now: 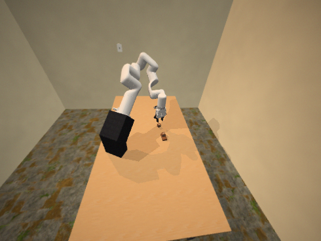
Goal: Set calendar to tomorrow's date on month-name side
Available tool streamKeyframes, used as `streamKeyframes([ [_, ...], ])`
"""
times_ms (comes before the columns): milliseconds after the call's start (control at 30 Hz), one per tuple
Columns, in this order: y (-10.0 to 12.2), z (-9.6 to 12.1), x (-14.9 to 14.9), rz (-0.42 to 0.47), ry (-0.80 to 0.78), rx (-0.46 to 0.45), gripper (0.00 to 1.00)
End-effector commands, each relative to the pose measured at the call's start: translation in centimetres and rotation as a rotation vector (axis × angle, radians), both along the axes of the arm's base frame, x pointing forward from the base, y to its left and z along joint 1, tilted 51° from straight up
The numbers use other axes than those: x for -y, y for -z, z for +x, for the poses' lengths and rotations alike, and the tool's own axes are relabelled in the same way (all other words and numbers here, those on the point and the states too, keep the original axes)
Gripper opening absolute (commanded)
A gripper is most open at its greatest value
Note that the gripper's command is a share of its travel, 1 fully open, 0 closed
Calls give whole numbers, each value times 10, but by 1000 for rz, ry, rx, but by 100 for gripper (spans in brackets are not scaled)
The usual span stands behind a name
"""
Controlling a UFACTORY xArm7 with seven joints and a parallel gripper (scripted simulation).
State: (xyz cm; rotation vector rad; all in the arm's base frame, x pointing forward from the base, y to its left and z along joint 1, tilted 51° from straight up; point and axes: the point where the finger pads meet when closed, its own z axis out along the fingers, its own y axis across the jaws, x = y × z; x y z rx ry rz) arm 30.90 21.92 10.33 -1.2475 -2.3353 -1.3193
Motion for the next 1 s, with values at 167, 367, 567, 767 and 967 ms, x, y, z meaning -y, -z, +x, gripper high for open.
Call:
streamKeyframes([
  [167,-11,-7,12,-45,30,0,100],
  [367,-11,-7,12,-45,30,0,100],
  [567,-11,-7,12,-45,30,0,100],
  [767,-11,-7,12,-45,30,0,100],
  [967,-11,-7,12,-45,30,0,100],
])
